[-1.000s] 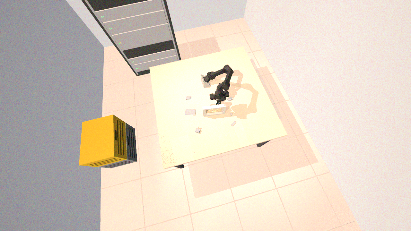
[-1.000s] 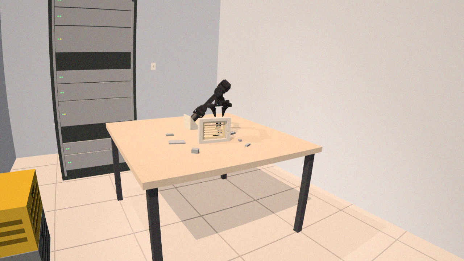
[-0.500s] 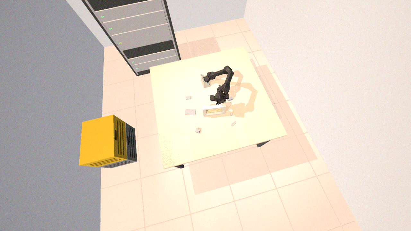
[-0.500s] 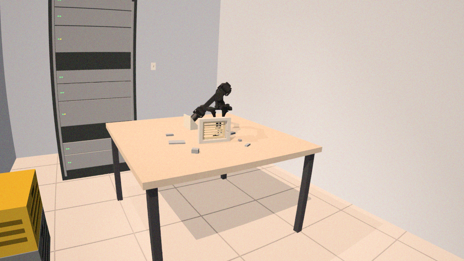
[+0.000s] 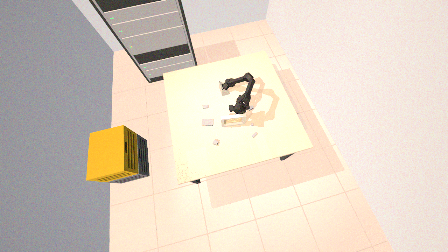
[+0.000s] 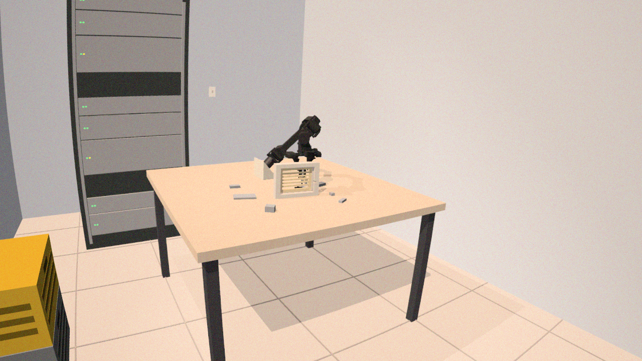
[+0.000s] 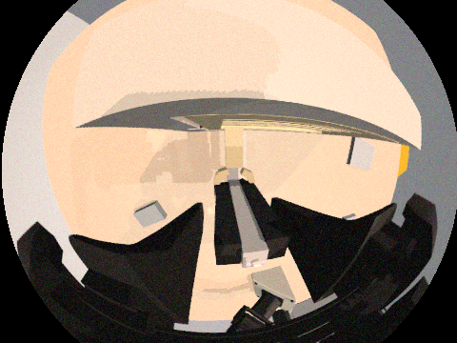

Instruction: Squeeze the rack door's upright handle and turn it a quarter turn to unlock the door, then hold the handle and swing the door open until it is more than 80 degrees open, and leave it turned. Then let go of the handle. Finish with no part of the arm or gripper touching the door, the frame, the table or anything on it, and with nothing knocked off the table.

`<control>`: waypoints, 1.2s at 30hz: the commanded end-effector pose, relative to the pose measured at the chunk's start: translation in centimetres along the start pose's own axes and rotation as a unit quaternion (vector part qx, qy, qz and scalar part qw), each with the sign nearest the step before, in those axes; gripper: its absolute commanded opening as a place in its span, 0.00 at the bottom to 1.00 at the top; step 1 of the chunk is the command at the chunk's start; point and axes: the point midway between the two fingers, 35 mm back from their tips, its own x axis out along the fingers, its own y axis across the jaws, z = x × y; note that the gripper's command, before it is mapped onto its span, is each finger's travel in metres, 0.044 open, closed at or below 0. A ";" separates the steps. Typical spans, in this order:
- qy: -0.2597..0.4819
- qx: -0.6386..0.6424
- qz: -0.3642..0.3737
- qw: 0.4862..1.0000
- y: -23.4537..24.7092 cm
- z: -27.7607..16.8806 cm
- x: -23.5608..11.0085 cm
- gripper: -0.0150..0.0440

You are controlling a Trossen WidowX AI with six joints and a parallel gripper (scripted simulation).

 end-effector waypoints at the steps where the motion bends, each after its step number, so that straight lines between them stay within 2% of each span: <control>1: 0.004 0.004 -0.002 1.000 -0.1 -0.1 0.2 0.56; 3: 0.004 0.004 -0.002 1.000 -0.1 -0.1 0.2 0.47; 20: 0.004 0.004 -0.002 1.000 -0.1 -0.1 0.2 0.28; 24: 0.004 0.000 -0.002 1.000 -0.1 -0.1 0.2 0.28; 30: 0.004 -0.131 -0.002 0.991 -0.1 -0.1 0.2 0.28; 36: 0.004 -0.276 -0.001 0.961 -0.1 -0.1 0.2 0.28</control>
